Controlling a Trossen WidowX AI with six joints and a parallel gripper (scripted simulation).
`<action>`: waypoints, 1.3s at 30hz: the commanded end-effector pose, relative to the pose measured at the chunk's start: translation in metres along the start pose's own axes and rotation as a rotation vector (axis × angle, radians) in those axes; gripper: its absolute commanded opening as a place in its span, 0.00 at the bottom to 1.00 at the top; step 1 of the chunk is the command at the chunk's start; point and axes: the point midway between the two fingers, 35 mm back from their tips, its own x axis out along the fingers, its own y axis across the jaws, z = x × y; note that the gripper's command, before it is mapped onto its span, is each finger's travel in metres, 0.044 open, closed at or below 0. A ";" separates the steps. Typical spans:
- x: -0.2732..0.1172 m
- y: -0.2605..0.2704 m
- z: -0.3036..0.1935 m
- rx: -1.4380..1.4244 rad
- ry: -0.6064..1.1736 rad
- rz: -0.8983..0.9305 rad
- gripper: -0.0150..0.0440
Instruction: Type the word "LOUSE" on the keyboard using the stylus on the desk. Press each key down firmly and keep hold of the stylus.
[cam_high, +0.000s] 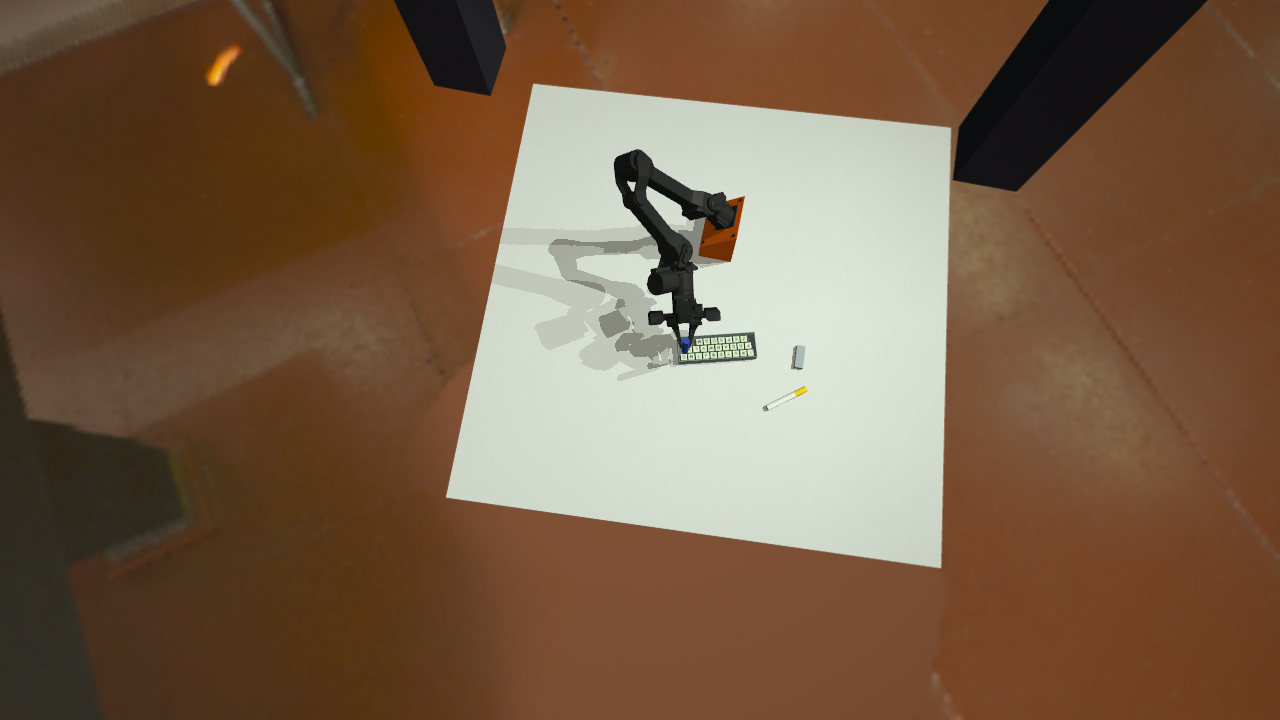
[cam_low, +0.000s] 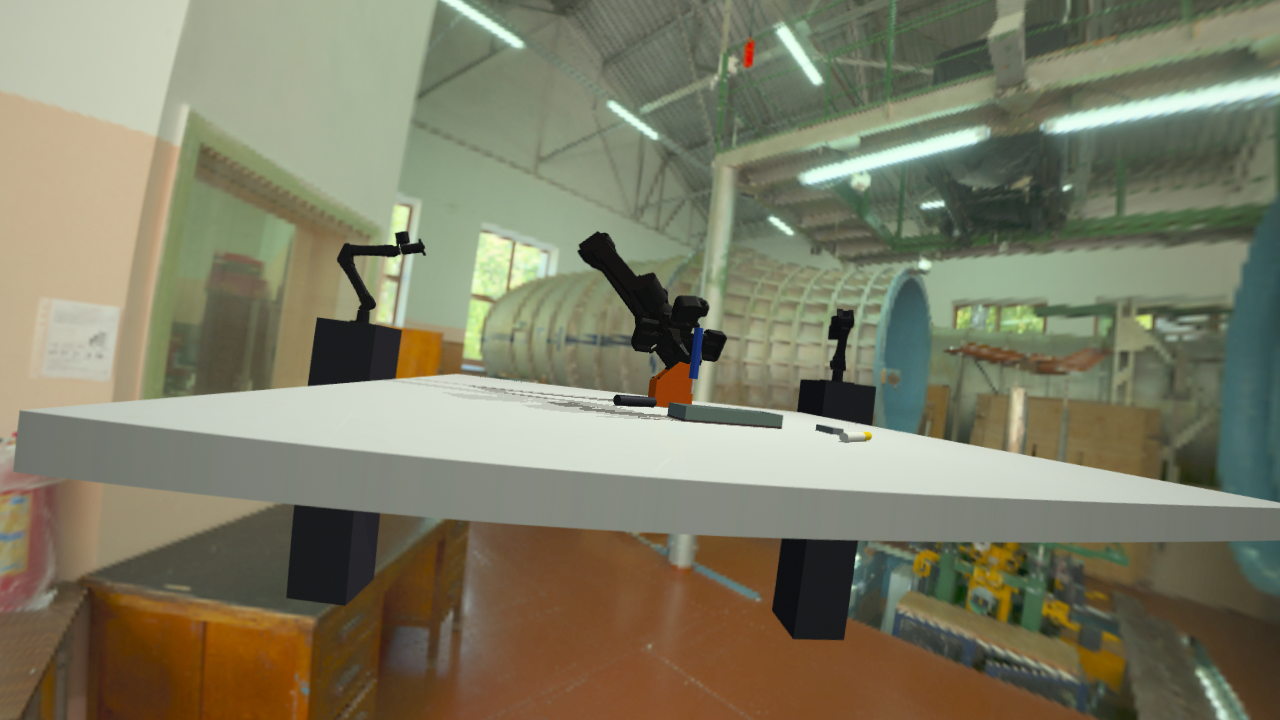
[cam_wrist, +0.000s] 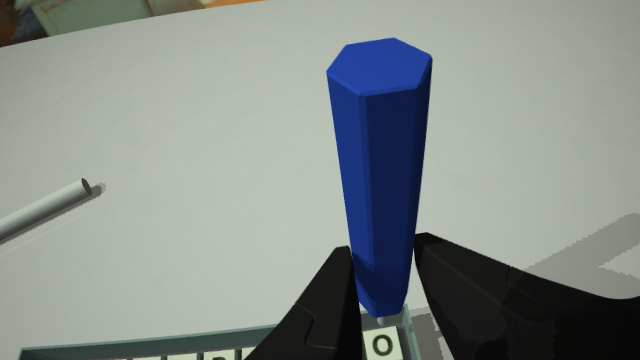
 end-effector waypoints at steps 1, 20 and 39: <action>0.004 0.001 -0.008 -0.005 0.001 0.005 0.25; 0.012 0.003 -0.020 -0.005 0.001 0.005 0.39; 0.011 0.001 -0.020 -0.005 0.001 0.005 0.39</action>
